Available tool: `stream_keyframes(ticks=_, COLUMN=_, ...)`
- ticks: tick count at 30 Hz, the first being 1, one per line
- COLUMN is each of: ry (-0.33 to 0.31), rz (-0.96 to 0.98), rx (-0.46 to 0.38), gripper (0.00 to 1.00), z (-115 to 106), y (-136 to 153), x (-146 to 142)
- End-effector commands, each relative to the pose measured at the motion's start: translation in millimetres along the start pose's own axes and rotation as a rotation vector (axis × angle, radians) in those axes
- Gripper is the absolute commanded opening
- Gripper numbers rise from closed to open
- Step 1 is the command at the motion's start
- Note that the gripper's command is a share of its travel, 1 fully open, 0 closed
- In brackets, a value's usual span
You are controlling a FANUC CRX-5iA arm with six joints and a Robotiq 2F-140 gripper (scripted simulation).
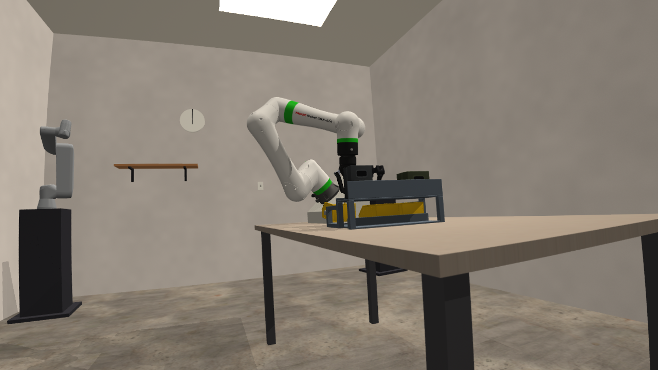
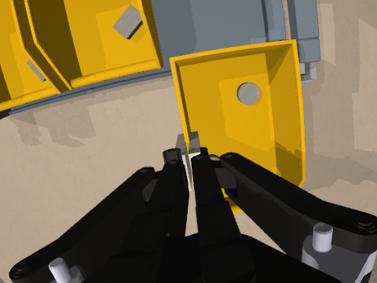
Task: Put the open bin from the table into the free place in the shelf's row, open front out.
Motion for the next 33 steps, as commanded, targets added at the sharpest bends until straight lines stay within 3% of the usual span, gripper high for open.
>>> stream_keyframes(ticks=1, ry=0.000, rz=0.000, rx=0.000, gripper=0.00, z=-1, y=-3, x=0)
stream_keyframes(ticks=33, ry=0.000, rz=0.000, rx=0.000, gripper=0.00, z=-5, y=-37, x=-2)
Point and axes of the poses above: the point where the finger pads meet when closed, its own z axis out along the fingers, its own x axis across the jaws, y = z × x, the point moved 2 cm from there along -z, back along the fingers, and after that the axes turned 3 degrees about z, right-handed, at the moved point
